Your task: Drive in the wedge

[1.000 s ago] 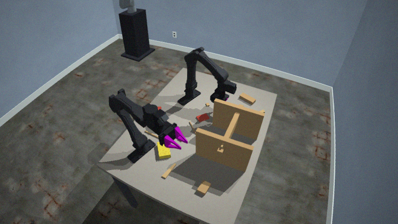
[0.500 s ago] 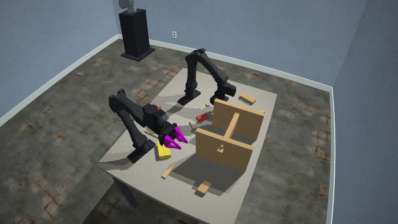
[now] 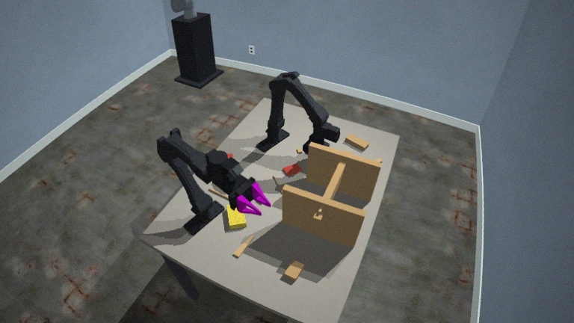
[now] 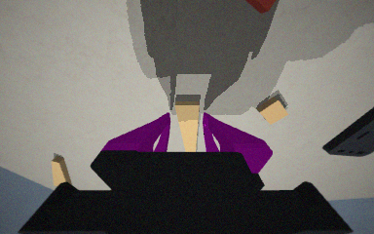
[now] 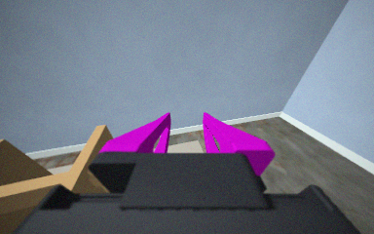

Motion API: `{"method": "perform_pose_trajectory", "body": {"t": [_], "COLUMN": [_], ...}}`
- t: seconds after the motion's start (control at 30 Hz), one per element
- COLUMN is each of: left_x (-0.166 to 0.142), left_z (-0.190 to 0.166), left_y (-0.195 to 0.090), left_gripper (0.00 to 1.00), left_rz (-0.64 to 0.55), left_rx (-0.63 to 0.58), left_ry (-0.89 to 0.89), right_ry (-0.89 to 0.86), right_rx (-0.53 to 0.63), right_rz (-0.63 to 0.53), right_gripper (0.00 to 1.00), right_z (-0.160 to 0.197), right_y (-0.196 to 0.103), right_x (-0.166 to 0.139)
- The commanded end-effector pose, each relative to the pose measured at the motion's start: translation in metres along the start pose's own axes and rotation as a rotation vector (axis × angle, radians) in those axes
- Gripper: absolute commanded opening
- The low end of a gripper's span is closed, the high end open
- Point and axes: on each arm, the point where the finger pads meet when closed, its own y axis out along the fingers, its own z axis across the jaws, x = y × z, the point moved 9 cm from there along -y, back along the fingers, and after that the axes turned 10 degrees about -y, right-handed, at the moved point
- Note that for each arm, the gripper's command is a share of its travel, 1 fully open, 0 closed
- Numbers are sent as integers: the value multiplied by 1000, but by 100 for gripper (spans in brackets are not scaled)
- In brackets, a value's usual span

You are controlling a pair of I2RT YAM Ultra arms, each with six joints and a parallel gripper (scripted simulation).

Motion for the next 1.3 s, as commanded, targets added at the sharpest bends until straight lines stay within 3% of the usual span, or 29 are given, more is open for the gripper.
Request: {"method": "perform_pose_trajectory", "body": {"t": [0.0,0.07,0.2,0.23,0.27,0.73,1.27], "left_x": [-1,-1,0,0,0,0,-1], "left_z": [0,-1,9,4,4,5,3], "left_y": [12,16,-8,-2,-2,-2,-29], "left_gripper": [42,42,42,42,2,2,2], "left_rz": [-11,-11,-18,-14,-14,-14,-15], "left_rx": [-7,-9,69,28,22,25,31], "left_ry": [-3,-4,-4,-4,-4,-5,-21], "right_ry": [-4,-4,-4,-4,-4,-4,-4], "right_rx": [0,0,0,0,0,0,0], "right_rz": [-27,-27,-27,-27,-27,-27,-27], "right_gripper": [41,41,41,41,41,41,41], "right_z": [0,0,0,0,0,0,0], "right_y": [-2,-2,-2,-2,-2,-2,-2], "right_x": [14,14,14,14,14,14,14]}}
